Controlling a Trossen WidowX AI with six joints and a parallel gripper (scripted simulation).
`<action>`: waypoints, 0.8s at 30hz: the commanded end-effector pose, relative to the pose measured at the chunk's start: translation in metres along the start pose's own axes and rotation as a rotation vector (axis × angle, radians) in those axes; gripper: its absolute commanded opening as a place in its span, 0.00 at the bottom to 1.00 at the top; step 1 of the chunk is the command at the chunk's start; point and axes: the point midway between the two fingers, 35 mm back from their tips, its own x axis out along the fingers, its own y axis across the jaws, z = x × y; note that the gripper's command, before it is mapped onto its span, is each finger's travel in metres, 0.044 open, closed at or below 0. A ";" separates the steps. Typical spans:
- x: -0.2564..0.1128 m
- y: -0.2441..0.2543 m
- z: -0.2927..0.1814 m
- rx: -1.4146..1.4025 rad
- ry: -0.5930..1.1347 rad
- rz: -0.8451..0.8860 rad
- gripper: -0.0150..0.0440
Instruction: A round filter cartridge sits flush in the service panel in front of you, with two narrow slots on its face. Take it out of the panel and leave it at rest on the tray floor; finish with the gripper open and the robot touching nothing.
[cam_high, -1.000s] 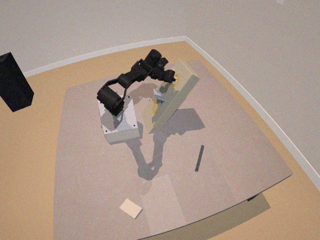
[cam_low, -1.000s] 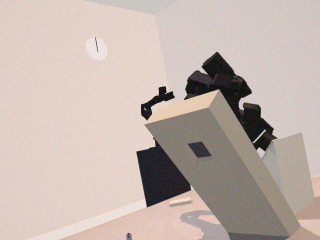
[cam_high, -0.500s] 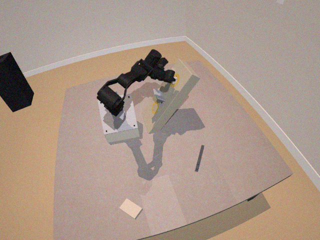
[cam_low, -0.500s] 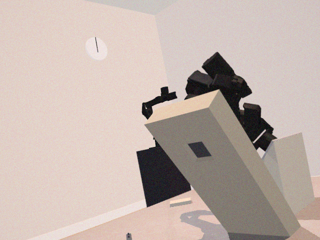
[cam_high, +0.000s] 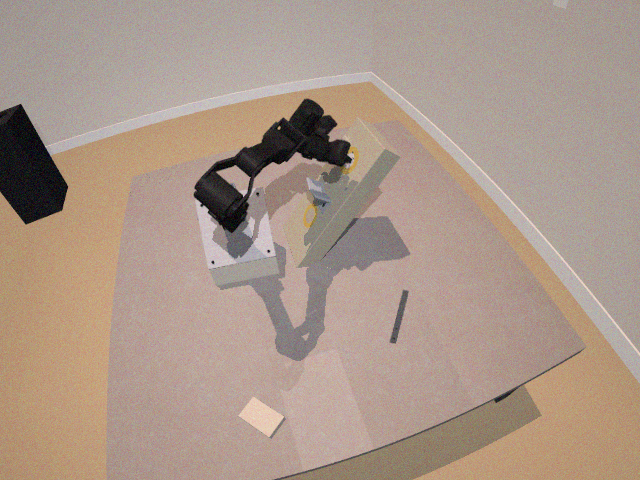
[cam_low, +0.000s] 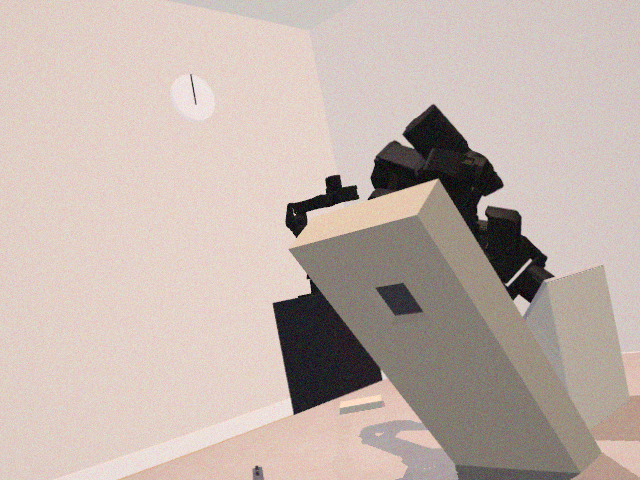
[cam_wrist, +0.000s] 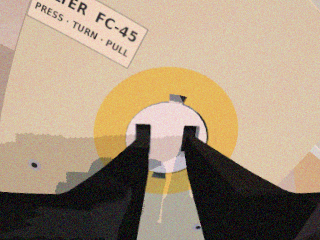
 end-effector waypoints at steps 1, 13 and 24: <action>0.002 0.000 0.001 -0.003 -0.003 0.002 0.42; 0.007 0.000 0.001 -0.003 -0.003 0.002 0.42; 0.011 0.000 0.001 -0.003 -0.003 0.002 0.42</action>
